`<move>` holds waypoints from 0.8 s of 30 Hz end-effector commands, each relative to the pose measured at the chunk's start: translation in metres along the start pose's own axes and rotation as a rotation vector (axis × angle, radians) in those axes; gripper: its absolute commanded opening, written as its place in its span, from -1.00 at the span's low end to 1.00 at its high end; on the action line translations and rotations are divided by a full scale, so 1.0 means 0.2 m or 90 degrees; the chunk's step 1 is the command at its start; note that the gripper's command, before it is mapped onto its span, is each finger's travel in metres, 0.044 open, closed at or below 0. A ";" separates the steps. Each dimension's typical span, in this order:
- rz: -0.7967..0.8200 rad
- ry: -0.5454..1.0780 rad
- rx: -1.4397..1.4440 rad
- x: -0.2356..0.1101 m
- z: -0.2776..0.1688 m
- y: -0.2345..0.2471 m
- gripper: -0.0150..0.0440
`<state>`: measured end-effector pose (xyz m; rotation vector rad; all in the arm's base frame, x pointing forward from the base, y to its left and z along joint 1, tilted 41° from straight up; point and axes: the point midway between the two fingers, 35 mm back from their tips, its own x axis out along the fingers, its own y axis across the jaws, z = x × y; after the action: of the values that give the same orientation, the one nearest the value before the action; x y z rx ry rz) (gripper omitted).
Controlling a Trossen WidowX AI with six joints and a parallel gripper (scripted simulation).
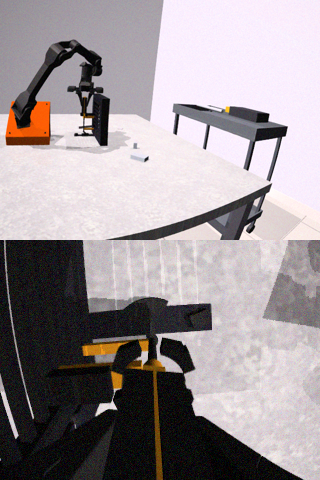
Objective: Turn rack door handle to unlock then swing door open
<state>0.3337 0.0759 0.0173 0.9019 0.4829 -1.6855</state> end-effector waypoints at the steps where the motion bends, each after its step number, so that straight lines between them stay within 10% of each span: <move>1: 0.001 -0.001 0.002 0.00 0.00 0.00 -0.15; 24: 0.000 -0.001 -0.089 0.00 0.02 -0.03 -0.44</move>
<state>0.3330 0.0757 0.0173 0.8509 0.5407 -1.6513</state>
